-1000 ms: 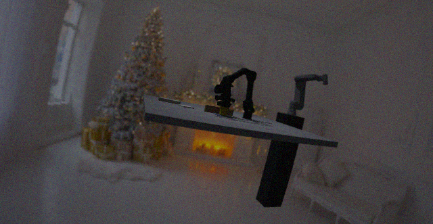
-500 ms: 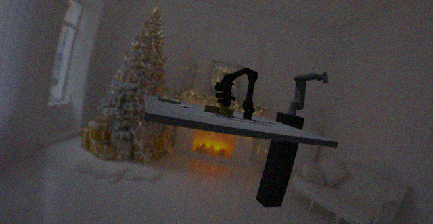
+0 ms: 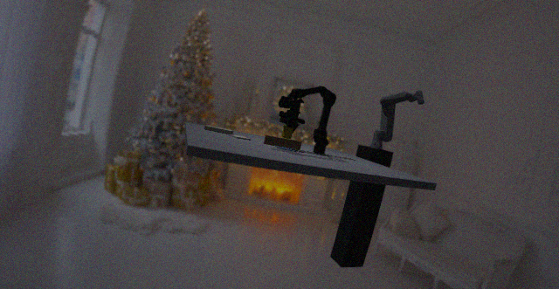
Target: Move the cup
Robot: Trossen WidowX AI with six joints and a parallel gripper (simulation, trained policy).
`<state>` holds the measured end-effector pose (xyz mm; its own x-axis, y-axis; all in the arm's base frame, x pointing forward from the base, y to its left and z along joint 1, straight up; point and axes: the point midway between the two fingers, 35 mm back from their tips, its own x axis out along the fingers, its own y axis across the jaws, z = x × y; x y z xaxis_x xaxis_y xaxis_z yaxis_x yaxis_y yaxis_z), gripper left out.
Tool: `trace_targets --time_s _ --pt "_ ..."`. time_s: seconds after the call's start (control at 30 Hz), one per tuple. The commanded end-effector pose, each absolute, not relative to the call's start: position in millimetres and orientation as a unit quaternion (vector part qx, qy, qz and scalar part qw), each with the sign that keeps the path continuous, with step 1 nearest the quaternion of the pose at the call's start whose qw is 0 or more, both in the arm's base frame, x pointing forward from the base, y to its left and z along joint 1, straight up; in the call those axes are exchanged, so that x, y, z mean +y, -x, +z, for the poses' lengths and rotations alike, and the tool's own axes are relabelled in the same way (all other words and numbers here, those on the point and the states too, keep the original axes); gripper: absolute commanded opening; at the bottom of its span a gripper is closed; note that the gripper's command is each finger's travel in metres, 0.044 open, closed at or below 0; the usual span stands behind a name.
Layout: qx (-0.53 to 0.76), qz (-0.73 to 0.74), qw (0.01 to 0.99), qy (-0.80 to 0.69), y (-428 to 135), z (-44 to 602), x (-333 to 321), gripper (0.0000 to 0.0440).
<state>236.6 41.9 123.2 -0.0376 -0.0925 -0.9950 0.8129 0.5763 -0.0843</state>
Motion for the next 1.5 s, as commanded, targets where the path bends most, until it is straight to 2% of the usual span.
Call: trace_targets --time_s 0.0,0.7,1.47 --pt "0.613 -0.362 0.631 -0.307 -240.2 131.7 37.8 0.0008" --pt "0.532 -0.389 0.647 -0.383 -266.1 147.3 -16.1 0.0000" --pt "0.482 -0.427 0.639 -0.420 -264.8 114.1 -73.1 0.0000"
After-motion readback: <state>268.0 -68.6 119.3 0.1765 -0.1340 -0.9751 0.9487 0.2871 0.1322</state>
